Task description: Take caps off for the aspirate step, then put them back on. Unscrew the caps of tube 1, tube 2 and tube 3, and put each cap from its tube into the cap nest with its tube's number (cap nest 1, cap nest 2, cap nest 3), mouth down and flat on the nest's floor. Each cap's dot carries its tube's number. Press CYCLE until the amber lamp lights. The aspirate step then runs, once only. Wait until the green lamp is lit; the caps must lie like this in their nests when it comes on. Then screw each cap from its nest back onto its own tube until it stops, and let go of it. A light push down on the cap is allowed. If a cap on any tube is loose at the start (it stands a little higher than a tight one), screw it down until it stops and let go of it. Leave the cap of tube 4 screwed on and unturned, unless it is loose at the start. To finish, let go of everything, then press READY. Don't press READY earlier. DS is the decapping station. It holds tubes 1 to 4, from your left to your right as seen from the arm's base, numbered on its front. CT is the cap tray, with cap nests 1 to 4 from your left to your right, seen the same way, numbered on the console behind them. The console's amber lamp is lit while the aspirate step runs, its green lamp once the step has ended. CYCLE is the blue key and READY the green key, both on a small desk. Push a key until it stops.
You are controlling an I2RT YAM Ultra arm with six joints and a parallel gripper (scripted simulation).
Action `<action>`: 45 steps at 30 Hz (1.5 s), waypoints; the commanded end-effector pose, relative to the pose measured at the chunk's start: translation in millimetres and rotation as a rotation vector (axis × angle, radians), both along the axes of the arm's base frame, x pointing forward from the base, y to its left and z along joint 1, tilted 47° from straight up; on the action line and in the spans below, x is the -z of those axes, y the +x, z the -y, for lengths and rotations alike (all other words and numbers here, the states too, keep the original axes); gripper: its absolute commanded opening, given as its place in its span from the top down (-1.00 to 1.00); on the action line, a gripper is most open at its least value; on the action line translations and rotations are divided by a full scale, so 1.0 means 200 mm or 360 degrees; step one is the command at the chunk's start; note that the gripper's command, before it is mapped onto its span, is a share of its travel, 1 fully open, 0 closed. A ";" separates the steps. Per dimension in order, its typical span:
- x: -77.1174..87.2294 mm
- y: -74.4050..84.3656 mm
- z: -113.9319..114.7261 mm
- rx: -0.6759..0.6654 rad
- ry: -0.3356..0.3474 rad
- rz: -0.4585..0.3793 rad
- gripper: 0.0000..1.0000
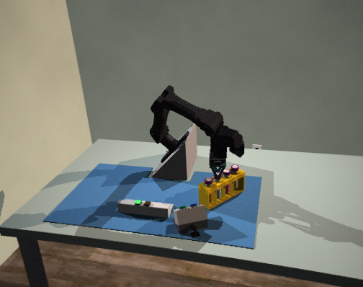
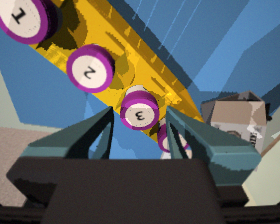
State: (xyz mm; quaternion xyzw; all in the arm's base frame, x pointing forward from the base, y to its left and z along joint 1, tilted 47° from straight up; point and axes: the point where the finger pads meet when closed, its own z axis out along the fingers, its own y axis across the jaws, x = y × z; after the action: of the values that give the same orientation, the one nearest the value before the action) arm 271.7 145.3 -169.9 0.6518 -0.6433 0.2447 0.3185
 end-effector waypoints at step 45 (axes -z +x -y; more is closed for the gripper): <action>0.01 0.01 0.00 0.0275 -0.0014 0.0322 1.00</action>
State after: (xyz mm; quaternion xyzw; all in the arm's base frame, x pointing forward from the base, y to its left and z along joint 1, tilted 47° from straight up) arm 270.9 140.1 -174.5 0.5627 -0.7230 0.2837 0.2831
